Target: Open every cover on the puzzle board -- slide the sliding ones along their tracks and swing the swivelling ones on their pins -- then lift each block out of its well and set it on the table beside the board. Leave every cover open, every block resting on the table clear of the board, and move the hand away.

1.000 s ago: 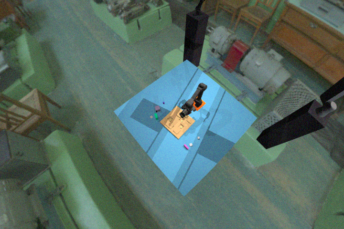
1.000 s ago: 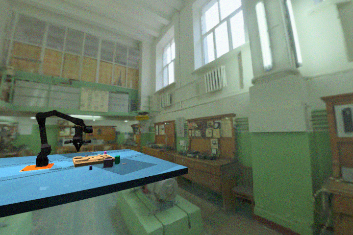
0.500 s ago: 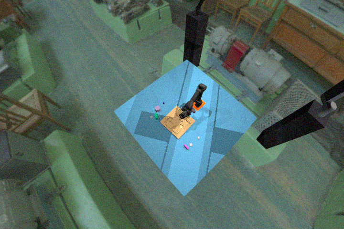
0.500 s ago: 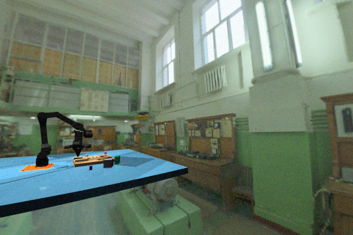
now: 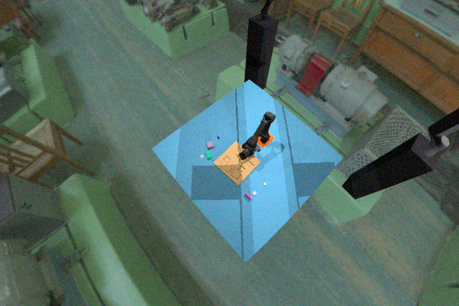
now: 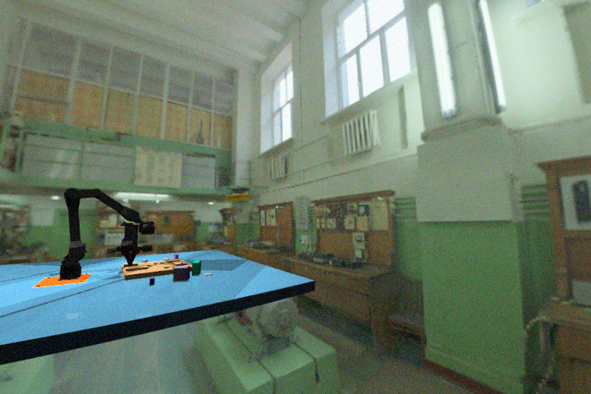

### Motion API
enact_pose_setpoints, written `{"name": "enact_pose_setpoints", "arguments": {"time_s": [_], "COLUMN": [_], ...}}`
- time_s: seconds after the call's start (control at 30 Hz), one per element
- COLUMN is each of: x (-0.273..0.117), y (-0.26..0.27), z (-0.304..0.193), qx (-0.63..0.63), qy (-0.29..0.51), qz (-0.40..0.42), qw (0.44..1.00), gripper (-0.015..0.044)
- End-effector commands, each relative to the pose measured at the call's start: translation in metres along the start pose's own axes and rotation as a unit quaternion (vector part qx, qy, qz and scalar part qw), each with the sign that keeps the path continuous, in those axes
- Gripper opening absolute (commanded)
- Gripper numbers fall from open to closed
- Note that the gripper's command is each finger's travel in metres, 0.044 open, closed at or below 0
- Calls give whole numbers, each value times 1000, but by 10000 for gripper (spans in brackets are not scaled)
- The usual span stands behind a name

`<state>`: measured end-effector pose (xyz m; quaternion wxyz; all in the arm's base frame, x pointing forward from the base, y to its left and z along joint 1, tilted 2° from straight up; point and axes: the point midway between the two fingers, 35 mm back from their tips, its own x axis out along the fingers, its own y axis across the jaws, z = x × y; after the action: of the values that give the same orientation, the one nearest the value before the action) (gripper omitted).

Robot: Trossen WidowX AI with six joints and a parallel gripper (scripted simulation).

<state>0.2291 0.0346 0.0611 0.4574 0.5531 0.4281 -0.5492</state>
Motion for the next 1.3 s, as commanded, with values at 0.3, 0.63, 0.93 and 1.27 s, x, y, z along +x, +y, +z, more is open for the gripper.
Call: {"name": "enact_pose_setpoints", "arguments": {"time_s": [0.3, 0.63, 0.93, 1.27], "x": [6, 9, 8, -3], "y": [0, 11, 11, 9], "z": [2, 11, 11, 9], "qx": [-1, -1, -1, 0], "qy": [-1, -2, -2, -2], "qz": [-3, -2, -2, -2], "qw": [1000, 1000, 1000, 1000], "gripper": [0, 0, 0, 0]}}
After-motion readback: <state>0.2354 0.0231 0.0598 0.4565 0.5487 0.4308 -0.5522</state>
